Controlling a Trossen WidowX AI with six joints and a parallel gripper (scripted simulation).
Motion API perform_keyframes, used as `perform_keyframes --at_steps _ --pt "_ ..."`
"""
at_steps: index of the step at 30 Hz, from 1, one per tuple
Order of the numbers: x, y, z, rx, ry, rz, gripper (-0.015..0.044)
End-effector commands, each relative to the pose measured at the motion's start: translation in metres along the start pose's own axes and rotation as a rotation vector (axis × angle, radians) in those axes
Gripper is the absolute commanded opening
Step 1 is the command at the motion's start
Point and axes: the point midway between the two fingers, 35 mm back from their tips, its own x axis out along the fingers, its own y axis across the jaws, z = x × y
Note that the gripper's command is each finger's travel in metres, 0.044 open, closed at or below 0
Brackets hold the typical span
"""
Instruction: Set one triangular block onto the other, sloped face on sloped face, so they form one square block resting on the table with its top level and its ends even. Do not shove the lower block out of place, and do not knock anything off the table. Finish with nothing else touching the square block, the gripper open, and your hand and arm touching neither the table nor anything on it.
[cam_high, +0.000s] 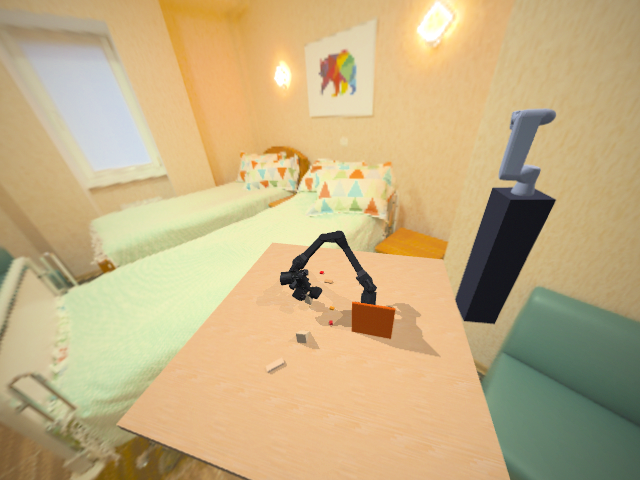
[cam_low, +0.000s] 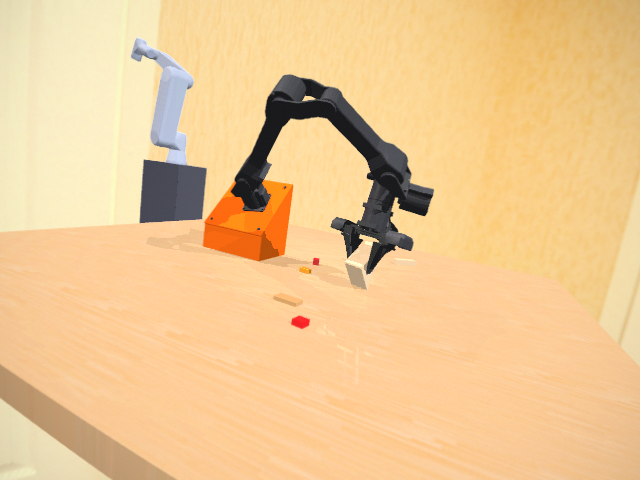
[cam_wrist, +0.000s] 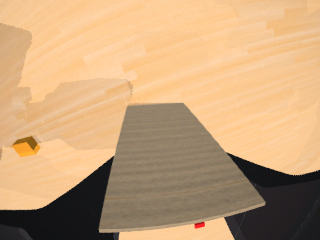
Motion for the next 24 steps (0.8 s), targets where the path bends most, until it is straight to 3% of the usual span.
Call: perform_keyframes --at_steps 1,13,24 --pt "-0.004 -0.002 0.008 0.004 0.112 -0.013 0.0" --pt "-0.007 -0.002 0.029 -0.031 0.332 -0.003 0.0" --pt "-0.005 0.0 0.023 -0.023 0.293 0.006 0.0289"
